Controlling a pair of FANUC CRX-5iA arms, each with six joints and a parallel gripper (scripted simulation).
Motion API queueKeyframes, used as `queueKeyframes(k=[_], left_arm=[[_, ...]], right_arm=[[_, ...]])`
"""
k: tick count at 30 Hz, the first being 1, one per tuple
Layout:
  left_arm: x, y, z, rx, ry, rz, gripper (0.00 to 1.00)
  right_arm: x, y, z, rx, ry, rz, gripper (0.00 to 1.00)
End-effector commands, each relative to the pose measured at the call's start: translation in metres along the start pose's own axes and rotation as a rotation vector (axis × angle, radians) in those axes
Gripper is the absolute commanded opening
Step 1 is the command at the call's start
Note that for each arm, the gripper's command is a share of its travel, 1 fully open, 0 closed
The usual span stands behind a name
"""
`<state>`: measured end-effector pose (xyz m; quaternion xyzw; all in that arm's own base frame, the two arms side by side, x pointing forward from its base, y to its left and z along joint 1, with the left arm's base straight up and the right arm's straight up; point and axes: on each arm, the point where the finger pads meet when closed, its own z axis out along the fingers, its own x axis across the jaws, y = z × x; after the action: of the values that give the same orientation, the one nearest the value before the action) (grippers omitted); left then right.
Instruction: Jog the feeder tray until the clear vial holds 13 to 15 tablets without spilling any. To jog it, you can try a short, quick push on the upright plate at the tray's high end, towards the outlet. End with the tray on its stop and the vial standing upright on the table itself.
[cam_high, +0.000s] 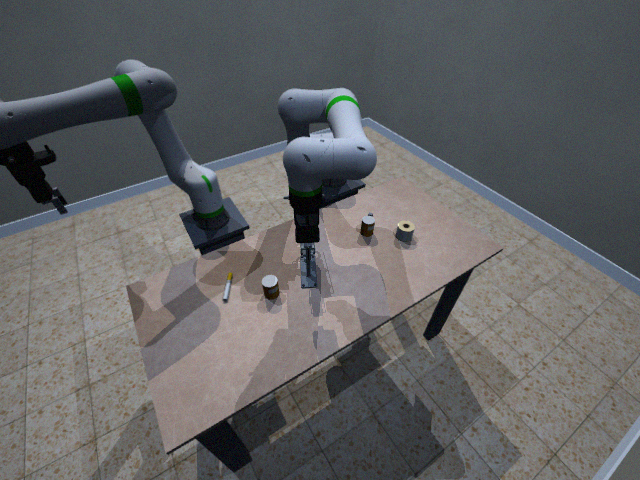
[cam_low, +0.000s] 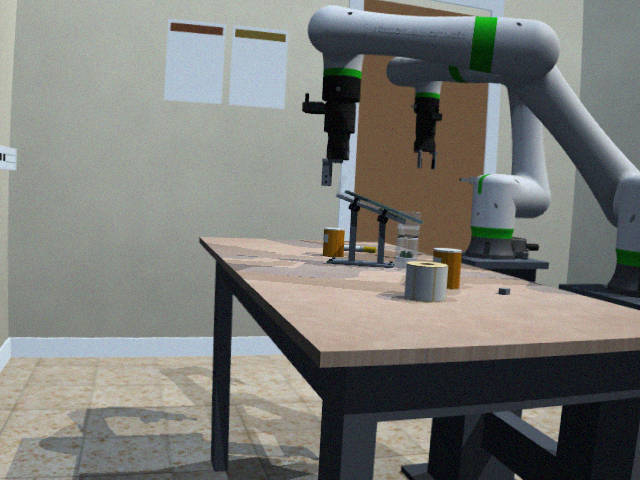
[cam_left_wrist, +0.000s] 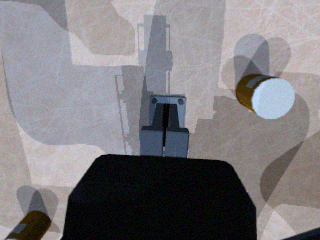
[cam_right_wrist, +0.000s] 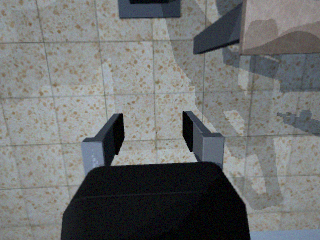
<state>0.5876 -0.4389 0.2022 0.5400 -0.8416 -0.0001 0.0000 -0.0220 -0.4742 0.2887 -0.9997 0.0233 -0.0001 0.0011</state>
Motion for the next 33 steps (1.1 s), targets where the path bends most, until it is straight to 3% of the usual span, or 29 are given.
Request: queueKeyframes(k=[1, 20, 33], left_arm=[[0.000, 0.000, -0.002, 0.003, 0.001, 0.000, 0.00], [0.000, 0.000, -0.003, 0.003, 0.001, 0.000, 0.00], [0.000, 0.000, -0.030, 0.003, 0.001, 0.000, 0.00]], right_arm=[[0.000, 0.000, -0.001, -0.002, 0.000, 0.000, 1.00], [0.000, 0.000, -0.001, -0.002, 0.000, 0.000, 1.00], [0.000, 0.000, -0.001, -0.002, 0.000, 0.000, 1.00]])
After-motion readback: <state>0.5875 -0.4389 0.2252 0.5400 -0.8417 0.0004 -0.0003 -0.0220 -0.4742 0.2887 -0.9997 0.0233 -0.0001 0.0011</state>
